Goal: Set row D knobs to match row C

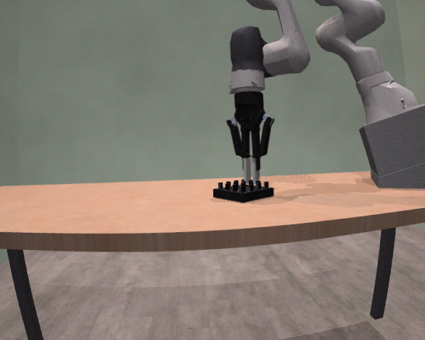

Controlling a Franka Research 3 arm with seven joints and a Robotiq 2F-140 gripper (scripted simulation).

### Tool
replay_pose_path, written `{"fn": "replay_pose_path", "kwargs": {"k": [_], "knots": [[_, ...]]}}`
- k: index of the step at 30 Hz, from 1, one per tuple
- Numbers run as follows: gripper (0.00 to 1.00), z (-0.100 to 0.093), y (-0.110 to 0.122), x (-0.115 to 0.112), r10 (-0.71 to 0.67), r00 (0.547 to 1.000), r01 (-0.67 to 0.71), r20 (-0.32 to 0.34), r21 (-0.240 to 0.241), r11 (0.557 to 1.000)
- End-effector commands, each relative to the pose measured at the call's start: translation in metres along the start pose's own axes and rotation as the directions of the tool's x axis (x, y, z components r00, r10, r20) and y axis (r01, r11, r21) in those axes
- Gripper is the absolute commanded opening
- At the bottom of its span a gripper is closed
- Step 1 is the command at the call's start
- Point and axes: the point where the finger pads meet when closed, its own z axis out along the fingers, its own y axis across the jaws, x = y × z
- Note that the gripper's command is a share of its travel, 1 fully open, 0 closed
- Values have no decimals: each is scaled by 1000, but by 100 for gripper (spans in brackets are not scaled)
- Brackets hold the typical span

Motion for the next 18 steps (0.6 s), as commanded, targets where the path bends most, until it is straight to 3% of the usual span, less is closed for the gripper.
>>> {"fn": "replay_pose_path", "kwargs": {"k": [1, 13, 14, 18], "knots": [[12, 0, -1, -2, 4, 1000, -4, 4, 2, 1000], [12, 0, -1, -2, 4, 1000, -4, 4, 2, 1000], [5, 0, -1, -2, 4, 1000, -4, 4, 2, 1000], [5, 0, -1, -2, 4, 1000, -4, 4, 2, 1000]]}}
